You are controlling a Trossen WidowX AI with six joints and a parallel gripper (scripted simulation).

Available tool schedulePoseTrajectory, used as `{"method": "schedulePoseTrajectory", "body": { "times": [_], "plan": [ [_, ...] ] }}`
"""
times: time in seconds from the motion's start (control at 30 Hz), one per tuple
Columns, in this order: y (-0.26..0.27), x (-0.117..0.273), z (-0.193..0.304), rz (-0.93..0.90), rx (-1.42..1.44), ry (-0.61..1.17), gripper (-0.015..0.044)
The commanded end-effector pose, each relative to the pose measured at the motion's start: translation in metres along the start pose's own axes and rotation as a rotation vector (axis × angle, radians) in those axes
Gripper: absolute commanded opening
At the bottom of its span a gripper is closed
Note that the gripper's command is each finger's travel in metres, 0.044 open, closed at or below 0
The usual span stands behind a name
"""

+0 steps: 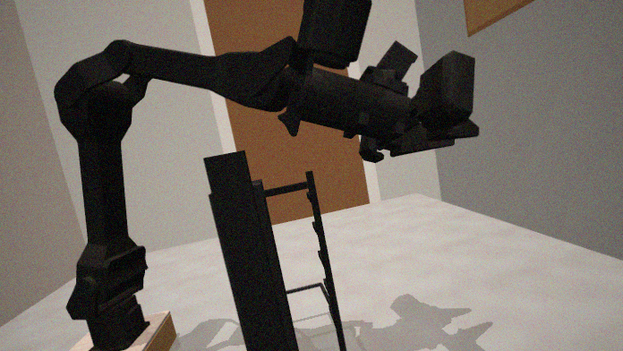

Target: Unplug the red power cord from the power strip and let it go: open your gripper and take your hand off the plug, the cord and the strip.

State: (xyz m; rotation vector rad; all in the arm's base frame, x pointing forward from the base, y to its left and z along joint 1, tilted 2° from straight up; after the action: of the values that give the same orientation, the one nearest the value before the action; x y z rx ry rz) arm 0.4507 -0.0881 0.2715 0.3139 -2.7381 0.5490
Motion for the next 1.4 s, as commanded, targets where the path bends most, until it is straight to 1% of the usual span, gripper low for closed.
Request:
{"method": "schedulePoseTrajectory", "body": {
  "times": [0.0,0.27,0.47,0.67,0.7,1.37],
  "plan": [
    [0.063,0.011,0.012,-0.159,0.227,0.186,0.016],
    [0.147,0.047,0.036,-0.465,0.569,0.413,0.016],
    [0.174,0.07,0.051,-0.617,0.723,0.497,0.016],
    [0.212,0.128,0.087,-1.023,1.076,0.618,0.016],
    [0.215,0.134,0.089,-1.063,1.106,0.624,0.016],
    [0.208,0.134,0.093,-1.076,1.117,0.627,0.016]
  ]
}}
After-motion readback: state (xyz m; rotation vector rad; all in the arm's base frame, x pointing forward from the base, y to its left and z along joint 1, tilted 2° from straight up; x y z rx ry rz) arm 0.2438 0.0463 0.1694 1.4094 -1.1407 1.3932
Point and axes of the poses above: the point midway between the two fingers, 35 mm back from their tips, its own x axis back along the fingers, its own y axis across the jaws, z = x × y, the point moved 6 cm from there along x, back along the fingers, and after that the axes turned 7 degrees about x, right-handed, at the moved point
